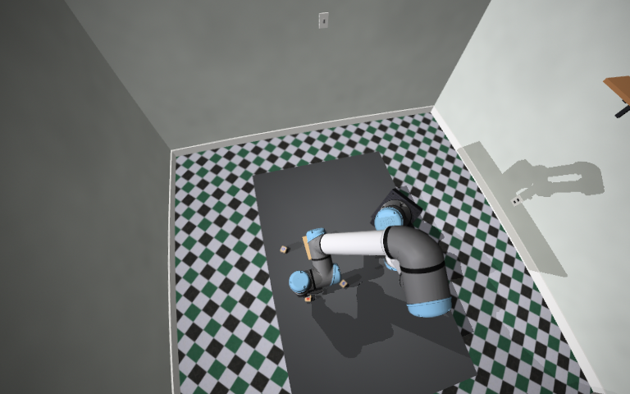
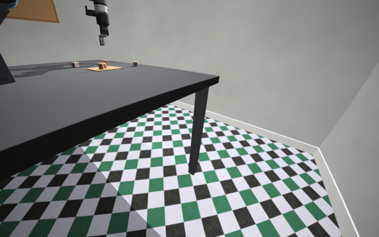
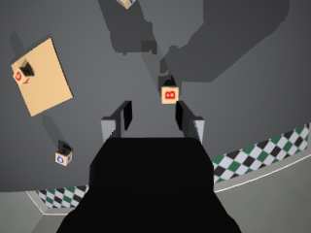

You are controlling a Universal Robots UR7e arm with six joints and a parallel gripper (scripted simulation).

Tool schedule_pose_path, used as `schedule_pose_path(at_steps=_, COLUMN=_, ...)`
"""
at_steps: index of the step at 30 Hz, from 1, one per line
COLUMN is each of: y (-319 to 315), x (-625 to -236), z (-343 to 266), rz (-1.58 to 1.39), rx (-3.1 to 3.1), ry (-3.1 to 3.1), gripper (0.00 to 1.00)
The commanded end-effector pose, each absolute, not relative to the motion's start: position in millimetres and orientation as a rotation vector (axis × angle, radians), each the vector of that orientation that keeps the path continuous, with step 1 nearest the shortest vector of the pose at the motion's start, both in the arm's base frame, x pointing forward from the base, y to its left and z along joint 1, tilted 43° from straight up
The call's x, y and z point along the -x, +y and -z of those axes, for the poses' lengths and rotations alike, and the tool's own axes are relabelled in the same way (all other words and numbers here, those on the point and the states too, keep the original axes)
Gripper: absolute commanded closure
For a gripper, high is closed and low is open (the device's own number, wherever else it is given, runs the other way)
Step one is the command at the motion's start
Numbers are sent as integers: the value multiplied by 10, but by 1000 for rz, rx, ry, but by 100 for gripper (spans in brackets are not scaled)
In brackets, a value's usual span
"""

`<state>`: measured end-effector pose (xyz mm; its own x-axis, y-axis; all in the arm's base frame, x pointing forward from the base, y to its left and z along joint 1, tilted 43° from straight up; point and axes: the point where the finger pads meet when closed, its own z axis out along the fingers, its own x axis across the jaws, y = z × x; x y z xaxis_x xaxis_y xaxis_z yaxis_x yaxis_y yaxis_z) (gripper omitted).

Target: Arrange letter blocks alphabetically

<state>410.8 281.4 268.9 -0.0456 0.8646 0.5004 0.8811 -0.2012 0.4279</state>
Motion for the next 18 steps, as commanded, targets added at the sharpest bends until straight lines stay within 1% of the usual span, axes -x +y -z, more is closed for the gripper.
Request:
schedule_pose_path(at_steps=1, y=2971, x=-4037, z=-2850, rz=1145, rx=2133, ry=-1982, gripper=0)
schedule_pose_path(at_steps=18, y=2993, x=-4026, z=-2873, rz=1152, rx=2130, ry=-1983, gripper=0)
